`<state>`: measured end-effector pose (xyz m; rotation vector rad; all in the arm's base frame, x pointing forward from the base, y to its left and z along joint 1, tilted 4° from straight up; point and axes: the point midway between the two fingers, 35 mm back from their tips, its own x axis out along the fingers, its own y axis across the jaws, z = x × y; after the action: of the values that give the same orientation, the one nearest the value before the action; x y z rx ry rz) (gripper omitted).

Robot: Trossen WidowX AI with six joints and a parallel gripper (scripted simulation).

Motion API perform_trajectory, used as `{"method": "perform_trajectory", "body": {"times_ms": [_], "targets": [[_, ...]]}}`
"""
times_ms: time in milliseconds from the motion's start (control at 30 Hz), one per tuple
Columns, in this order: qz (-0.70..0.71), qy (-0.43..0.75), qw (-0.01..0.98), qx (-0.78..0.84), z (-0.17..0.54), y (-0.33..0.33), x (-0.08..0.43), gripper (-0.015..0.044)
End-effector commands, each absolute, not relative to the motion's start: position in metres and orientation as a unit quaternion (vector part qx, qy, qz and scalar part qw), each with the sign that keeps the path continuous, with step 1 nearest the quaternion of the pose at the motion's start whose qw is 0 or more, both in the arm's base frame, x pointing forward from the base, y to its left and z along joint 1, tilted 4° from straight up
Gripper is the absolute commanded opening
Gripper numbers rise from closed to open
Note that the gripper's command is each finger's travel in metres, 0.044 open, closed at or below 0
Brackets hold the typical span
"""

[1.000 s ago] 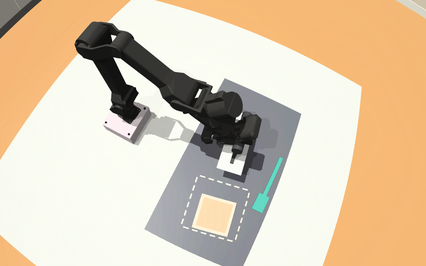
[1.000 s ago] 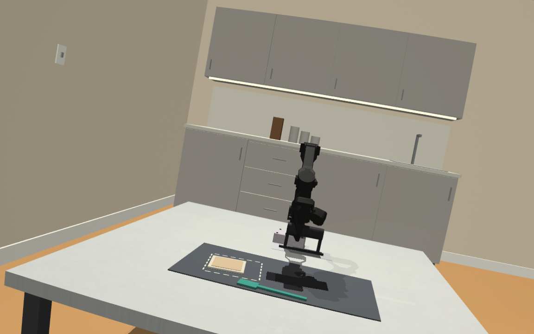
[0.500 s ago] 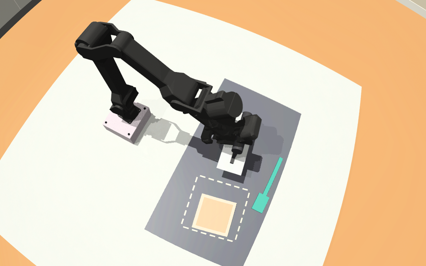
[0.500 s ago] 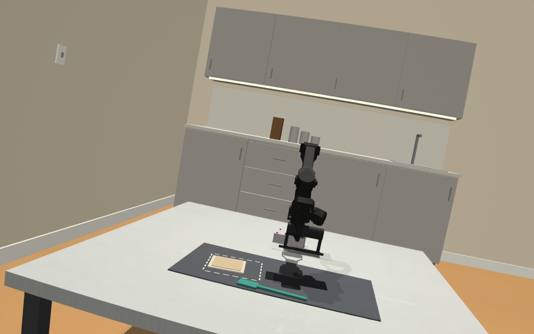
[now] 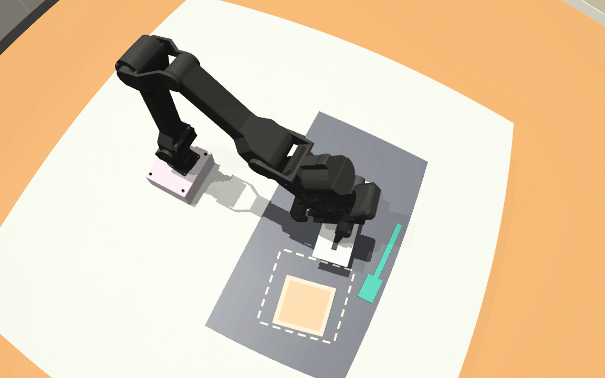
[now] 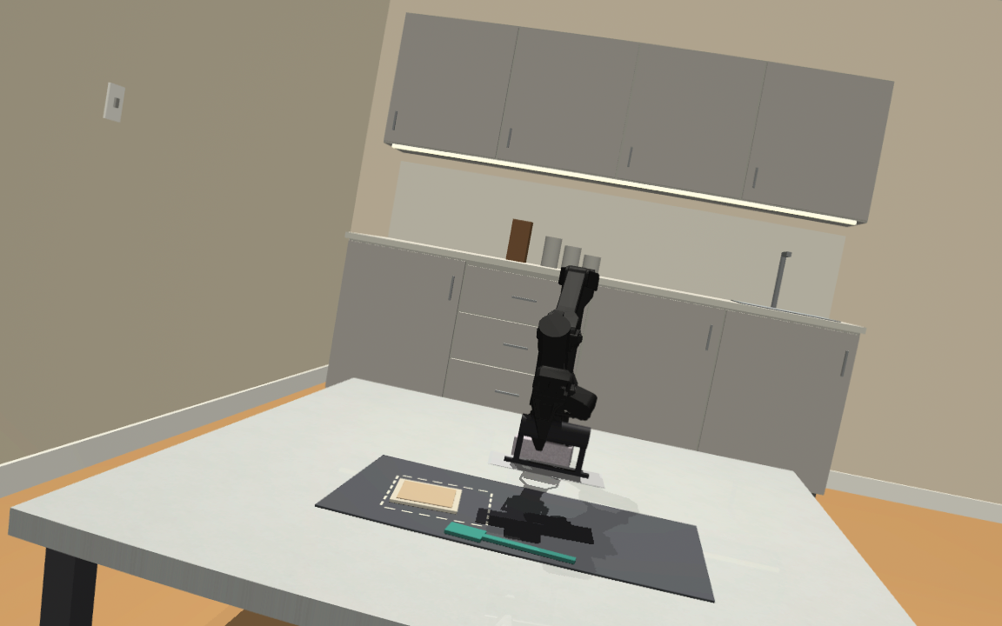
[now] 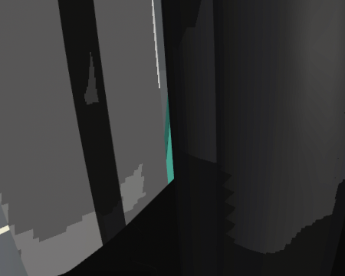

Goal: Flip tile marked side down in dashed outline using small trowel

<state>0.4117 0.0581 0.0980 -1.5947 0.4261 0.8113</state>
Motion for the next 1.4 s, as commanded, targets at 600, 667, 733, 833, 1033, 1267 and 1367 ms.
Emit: {"method": "perform_trajectory", "body": {"times_ms": [600, 667, 733, 833, 1033, 1267, 1367], "targets": [[0.358, 0.192, 0.598, -0.691, 0.097, -0.065, 0.489, 0.0], [0.358, 0.196, 0.601, -0.687, 0.095, -0.08, 0.492, 0.0], [0.357, 0.199, 0.605, -0.683, 0.092, -0.095, 0.495, 0.0], [0.356, 0.203, 0.612, -0.677, 0.088, -0.118, 0.498, 0.0], [0.354, 0.205, 0.615, -0.674, 0.08, -0.161, 0.502, 0.0], [0.35, 0.203, 0.615, -0.677, 0.069, -0.211, 0.501, 0.0], [0.347, 0.199, 0.614, -0.68, 0.067, -0.231, 0.5, 0.0]]}}
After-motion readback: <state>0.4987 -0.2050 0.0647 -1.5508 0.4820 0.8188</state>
